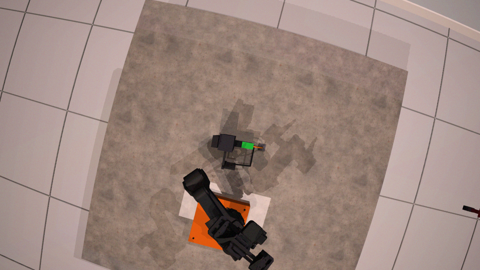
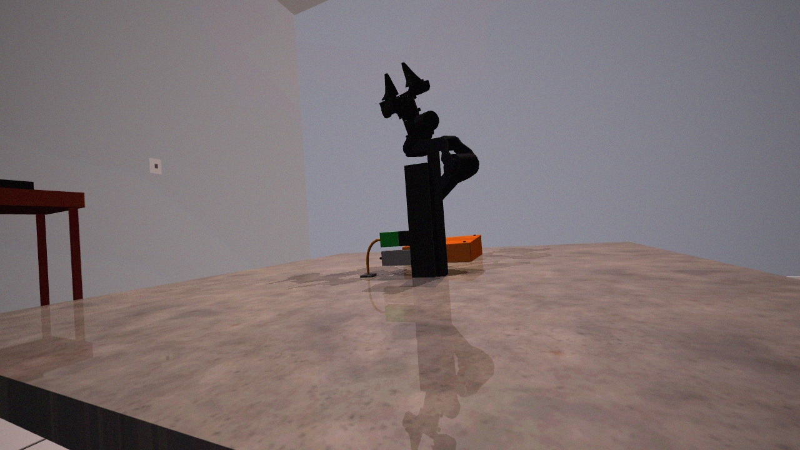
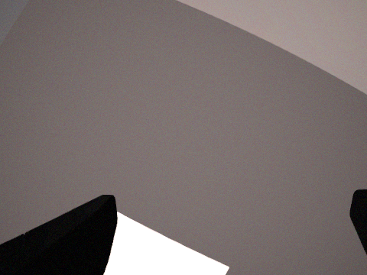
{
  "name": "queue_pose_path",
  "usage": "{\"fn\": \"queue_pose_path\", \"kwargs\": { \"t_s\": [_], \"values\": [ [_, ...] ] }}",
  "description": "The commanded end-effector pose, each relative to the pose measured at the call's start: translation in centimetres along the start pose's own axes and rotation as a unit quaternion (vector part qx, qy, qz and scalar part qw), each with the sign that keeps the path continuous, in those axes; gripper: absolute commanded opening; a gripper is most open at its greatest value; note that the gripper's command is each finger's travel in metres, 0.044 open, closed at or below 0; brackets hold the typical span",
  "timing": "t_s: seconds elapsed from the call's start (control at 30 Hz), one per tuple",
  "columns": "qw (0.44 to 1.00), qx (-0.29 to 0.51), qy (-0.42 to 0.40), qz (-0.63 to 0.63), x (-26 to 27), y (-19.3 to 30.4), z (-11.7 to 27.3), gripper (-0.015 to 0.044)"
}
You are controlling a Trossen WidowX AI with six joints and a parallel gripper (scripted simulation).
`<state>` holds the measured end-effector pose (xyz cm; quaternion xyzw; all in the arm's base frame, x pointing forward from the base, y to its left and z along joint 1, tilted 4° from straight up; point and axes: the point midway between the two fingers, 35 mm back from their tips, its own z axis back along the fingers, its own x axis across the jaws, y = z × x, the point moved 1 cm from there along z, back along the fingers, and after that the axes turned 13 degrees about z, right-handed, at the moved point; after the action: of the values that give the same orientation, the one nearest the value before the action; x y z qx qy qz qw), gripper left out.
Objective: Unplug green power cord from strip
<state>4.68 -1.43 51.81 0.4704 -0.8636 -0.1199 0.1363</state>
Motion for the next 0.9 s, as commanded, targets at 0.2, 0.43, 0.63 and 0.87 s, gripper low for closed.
{"fn": "queue_pose_path", "kwargs": {
  "t_s": [0.2, 0.43, 0.63, 0.87],
  "values": [
    [0.964, 0.030, -0.096, -0.247, 6.7, -0.3, -0.6, 0.0216],
    [0.823, 0.057, -0.214, -0.523, 13.8, -5.2, -0.6, 0.0160],
    [0.639, 0.071, -0.314, -0.699, 17.2, -12.3, 0.1, 0.0160],
    [0.401, 0.071, -0.433, -0.804, 17.0, -22.4, 2.0, 0.0160]
  ]
}}
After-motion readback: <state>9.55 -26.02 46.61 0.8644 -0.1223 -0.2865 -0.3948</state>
